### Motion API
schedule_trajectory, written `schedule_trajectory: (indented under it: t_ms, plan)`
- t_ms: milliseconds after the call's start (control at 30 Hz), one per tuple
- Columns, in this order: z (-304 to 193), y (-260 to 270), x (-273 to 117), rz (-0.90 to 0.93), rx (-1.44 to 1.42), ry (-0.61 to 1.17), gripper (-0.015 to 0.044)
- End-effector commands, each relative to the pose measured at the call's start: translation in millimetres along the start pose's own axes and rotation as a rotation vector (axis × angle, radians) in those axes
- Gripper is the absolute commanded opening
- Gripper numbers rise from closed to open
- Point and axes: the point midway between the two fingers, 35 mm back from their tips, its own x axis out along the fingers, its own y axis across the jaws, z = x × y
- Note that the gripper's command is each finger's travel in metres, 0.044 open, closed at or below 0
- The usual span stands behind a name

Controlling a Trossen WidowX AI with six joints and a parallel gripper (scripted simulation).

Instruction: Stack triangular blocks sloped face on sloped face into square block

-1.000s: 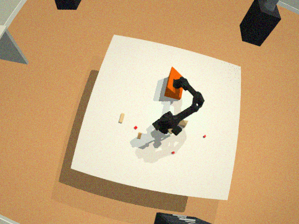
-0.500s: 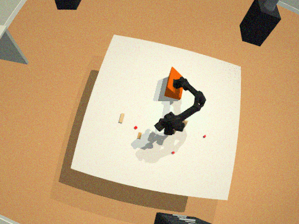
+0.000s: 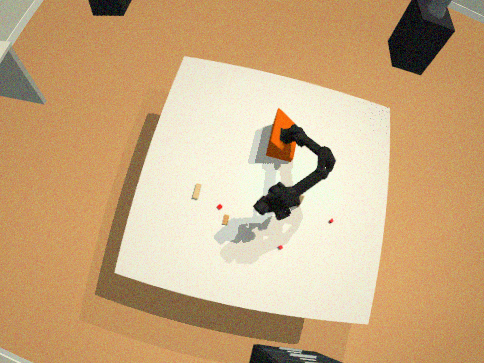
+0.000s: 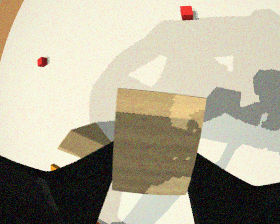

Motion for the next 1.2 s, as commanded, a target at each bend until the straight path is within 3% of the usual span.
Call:
schedule_trajectory:
  t_ms: [0, 733, 1167]
  plan:
    - [0.6, 0.3, -0.2, -0.017, -0.126, 0.011, 0.0]
    - [6.2, 0.9, -3.0, -0.094, -0.865, 0.095, 0.0]
    - [-14.8, 16.3, -20.3, -0.1, -0.885, 0.103, 0.0]
